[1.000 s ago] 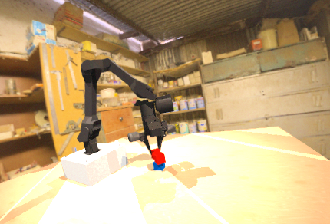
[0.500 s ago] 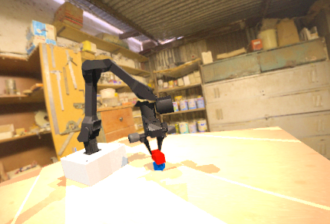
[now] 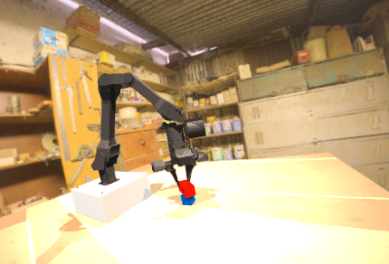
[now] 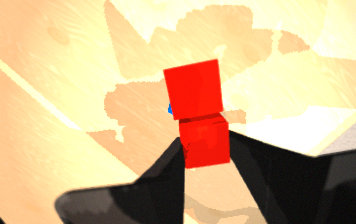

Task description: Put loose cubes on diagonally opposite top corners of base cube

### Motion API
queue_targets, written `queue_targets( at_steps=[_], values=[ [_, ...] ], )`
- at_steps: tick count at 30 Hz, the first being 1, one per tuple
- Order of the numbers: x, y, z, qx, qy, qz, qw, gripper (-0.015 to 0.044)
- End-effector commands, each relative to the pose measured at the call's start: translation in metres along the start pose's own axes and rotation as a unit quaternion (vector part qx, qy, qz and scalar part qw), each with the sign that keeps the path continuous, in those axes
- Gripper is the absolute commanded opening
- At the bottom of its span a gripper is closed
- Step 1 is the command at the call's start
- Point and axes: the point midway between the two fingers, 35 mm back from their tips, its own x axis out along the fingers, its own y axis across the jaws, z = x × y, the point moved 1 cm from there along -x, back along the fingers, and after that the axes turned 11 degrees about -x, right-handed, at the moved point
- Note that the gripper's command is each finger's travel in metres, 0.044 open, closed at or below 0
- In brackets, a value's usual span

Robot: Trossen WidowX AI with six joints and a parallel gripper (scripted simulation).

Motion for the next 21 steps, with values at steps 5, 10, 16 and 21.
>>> queue_targets(
  at_steps=[5, 10, 16, 21],
  values=[
    [0.001, 0.000, 0.000, -0.002, 0.001, 0.000, 1.000, 0.0205],
    [-0.009, 0.000, 0.000, 0.000, 0.000, 0.000, 1.000, 0.0205],
    [-0.015, 0.000, 0.000, 0.000, 0.000, 0.000, 1.000, 0.0205],
    [-0.021, 0.000, 0.000, 0.000, 0.000, 0.000, 1.000, 0.0205]
  ],
)
